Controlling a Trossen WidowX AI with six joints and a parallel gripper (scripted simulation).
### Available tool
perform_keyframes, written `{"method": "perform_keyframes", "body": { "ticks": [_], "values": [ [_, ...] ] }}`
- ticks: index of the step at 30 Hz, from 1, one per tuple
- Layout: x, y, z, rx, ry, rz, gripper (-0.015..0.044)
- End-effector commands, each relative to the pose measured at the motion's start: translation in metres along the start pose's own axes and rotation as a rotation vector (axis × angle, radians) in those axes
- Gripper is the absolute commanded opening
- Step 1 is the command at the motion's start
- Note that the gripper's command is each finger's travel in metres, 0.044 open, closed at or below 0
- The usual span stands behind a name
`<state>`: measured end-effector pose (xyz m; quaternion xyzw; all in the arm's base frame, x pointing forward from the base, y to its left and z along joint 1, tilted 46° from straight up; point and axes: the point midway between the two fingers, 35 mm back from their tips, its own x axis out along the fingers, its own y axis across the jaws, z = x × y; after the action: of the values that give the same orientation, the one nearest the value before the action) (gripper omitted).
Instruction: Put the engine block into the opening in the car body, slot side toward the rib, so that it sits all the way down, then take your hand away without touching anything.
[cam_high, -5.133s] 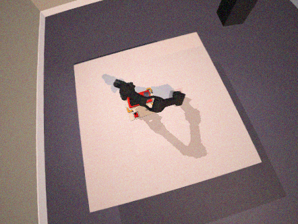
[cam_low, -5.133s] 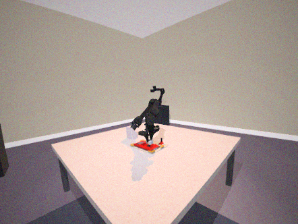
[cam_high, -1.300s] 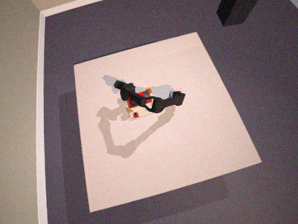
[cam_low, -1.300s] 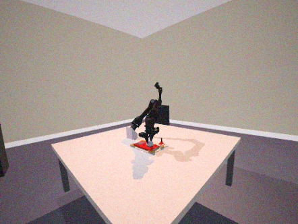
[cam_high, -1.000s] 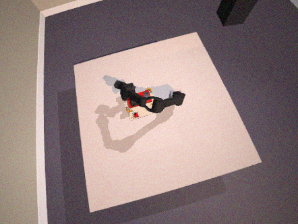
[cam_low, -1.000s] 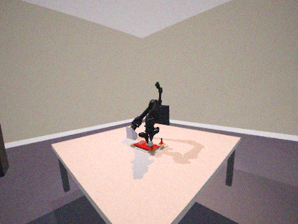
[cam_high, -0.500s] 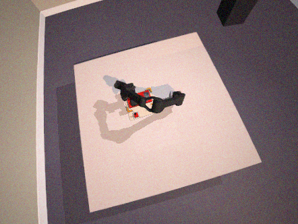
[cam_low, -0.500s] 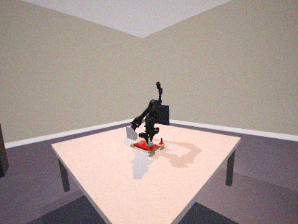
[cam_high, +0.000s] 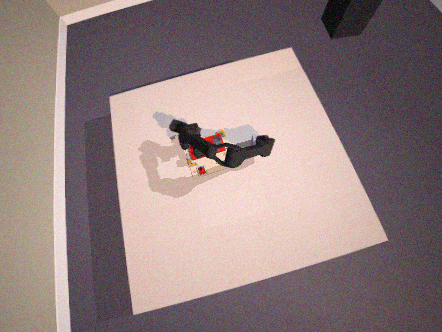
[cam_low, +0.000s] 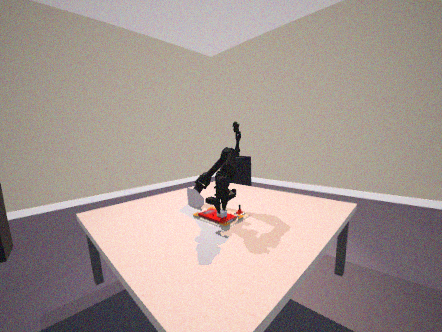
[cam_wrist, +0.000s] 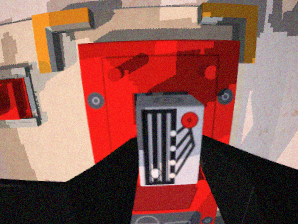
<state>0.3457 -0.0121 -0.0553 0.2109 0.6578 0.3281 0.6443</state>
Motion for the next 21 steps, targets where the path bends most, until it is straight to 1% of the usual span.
{"method": "perform_keyframes", "body": {
  "ticks": [1, 21],
  "values": [
    [0.0011, 0.0003, -0.0001, 0.005, -0.002, 0.003, 0.0158],
    [0.0034, 0.0003, 0.0000, 0.005, -0.002, 0.003, 0.0158]
  ]
}}
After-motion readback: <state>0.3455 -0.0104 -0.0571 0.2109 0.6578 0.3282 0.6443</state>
